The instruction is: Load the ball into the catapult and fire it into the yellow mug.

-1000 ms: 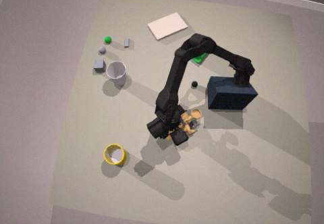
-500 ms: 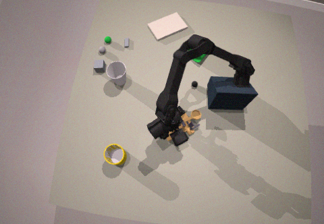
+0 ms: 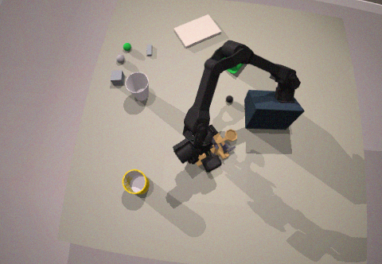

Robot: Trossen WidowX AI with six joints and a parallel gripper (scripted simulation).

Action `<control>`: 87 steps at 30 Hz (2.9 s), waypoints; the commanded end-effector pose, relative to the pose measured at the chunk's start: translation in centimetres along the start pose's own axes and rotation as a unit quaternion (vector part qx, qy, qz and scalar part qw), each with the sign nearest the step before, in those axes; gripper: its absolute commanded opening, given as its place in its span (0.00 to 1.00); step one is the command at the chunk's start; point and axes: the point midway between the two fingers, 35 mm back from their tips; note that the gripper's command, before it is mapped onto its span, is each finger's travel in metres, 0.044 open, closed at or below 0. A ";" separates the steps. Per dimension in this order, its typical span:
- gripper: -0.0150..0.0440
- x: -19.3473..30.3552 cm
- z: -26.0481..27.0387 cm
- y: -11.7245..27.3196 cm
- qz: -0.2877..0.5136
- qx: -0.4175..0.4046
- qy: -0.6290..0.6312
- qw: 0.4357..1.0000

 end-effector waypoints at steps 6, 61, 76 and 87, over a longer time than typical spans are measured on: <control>1.00 -0.1 0.1 9.0 -0.001 -0.002 0.000 1.000; 1.00 0.2 0.1 -0.4 -0.002 0.004 0.002 1.000; 0.49 0.1 0.1 -0.1 -0.005 0.001 -0.001 1.000; 0.25 0.1 0.2 4.9 -0.005 0.001 0.000 1.000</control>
Point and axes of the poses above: the point midway between the two fingers, 35 mm back from their tips, its own y axis back along the fingers, its own z axis across the jaws, x = y × z, and after that the axes turned 9 degrees about y, right-handed
